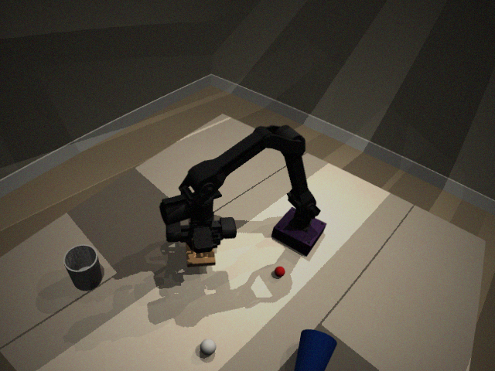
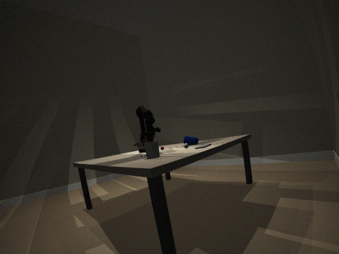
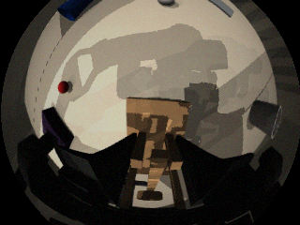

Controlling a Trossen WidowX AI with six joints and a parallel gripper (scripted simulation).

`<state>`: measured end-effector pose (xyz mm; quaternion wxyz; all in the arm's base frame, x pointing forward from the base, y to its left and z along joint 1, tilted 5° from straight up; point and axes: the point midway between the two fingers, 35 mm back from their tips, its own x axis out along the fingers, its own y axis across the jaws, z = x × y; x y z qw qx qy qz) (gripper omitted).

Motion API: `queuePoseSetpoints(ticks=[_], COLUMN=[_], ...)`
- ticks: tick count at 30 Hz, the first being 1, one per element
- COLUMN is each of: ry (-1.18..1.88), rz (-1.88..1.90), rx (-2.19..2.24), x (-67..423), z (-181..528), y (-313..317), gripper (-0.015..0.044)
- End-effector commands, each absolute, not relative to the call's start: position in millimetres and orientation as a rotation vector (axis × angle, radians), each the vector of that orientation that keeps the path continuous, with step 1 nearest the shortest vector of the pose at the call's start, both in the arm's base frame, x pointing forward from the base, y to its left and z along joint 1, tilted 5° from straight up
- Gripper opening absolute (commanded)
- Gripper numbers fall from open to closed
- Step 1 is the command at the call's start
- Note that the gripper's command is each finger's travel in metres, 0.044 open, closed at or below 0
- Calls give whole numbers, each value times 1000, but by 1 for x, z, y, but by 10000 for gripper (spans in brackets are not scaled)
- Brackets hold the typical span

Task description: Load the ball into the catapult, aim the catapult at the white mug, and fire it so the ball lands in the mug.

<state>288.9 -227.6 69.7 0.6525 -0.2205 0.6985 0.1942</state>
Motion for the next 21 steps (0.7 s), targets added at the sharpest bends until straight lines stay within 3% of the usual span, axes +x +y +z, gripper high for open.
queuePoseSetpoints(ticks=[1, 21], ry=[1595, 1611], rz=[325, 144], rx=[-410, -241], x=[294, 304], z=[74, 65], y=[-232, -247], gripper=[0, 0])
